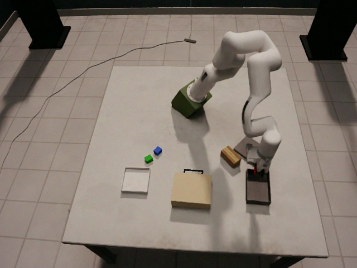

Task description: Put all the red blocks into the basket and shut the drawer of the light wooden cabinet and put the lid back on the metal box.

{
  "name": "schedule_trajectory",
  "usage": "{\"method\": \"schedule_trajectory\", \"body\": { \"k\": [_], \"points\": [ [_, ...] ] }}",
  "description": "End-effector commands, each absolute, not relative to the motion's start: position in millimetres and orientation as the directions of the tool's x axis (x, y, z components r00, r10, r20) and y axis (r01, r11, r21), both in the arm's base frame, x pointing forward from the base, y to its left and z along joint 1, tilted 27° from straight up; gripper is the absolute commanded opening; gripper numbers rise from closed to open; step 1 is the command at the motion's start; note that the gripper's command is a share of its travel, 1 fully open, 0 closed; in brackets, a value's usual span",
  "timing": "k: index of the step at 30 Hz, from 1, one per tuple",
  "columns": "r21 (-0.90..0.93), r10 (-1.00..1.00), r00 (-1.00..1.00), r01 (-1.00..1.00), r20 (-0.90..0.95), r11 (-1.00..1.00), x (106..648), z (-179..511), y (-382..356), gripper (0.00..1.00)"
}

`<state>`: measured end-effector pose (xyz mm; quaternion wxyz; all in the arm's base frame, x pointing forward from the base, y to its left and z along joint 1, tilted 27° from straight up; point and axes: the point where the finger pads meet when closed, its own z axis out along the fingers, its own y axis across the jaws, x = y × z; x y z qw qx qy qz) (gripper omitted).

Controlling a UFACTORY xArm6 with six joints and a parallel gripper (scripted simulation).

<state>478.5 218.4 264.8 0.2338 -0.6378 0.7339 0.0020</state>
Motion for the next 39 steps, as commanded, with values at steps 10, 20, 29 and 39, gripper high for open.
{"method": "schedule_trajectory", "body": {
  "k": [10, 20, 29, 39],
  "points": [
    [-0.357, -0.952, 0.097, -0.934, -0.289, 0.013, 481, 227, 100, 0.00],
    [-0.414, -0.930, 0.309, -0.887, -0.199, -0.206, 481, 199, 19, 0.00],
    [-0.450, -0.854, 0.513, -0.787, -0.094, -0.423, 479, 170, -66, 0.00],
    [-0.459, -0.783, 0.622, -0.703, -0.027, -0.543, 477, 141, -154, 0.00]
  ]
}}
